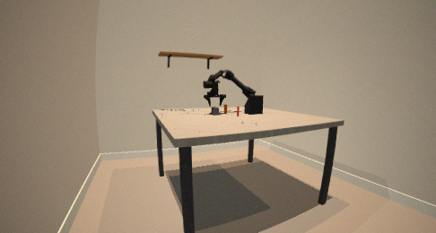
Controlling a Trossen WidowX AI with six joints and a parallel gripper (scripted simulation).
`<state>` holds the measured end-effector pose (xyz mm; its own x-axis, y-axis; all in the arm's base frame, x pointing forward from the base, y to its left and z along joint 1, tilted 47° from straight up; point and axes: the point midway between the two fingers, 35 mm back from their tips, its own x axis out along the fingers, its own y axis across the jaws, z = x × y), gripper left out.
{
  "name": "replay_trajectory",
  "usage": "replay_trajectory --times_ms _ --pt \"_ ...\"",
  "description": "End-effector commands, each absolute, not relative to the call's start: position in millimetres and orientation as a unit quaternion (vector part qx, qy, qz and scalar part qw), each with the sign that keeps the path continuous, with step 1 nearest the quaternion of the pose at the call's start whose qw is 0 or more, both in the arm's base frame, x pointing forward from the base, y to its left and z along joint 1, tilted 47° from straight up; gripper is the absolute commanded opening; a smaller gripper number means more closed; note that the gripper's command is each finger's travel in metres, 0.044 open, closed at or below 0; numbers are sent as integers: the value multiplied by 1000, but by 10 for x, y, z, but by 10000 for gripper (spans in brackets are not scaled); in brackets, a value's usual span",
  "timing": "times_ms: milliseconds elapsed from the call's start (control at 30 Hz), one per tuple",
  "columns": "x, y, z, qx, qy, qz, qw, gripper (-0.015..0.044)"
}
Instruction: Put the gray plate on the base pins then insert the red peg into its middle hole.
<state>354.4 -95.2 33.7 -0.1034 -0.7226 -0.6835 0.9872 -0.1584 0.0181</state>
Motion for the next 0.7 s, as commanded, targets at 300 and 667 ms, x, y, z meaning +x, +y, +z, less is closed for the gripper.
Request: replay_trajectory --times_ms 300,667 --pt "3625 -385 798 288 232 -697 615 440" --pt "2888 844 -298 162 382 -626 660 440"
